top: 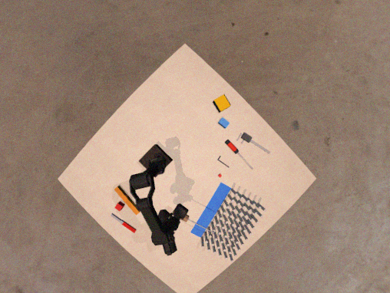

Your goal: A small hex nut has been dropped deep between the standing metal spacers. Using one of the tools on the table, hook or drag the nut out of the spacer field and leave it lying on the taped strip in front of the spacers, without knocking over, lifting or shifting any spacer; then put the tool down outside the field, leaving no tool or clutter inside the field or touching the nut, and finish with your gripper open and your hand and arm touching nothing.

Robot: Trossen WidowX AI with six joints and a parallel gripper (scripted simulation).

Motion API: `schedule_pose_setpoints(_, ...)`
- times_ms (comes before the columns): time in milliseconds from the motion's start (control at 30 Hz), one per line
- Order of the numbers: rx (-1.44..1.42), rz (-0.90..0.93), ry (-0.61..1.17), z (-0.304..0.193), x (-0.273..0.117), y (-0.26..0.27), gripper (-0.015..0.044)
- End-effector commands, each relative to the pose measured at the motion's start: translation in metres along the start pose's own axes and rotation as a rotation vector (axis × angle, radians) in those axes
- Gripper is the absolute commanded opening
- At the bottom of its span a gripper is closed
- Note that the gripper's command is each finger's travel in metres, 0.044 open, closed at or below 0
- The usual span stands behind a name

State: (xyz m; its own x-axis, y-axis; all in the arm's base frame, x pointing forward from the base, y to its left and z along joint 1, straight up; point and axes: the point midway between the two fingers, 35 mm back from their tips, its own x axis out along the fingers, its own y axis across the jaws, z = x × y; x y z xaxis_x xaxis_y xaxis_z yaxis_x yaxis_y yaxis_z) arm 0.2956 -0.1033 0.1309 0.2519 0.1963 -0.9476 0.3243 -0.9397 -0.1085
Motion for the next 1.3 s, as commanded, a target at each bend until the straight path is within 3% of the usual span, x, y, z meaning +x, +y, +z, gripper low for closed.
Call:
schedule_pose_setpoints(0,0.007,-0.008,-0.011,0.007,0.028,0.005,0.0)
schedule_pose_setpoints(567,0.008,-0.006,-0.01,0.043,0.117,0.008,0.0)
schedule_pose_setpoints(1267,0.007,-0.005,-0.008,0.032,0.122,0.008,0.0)
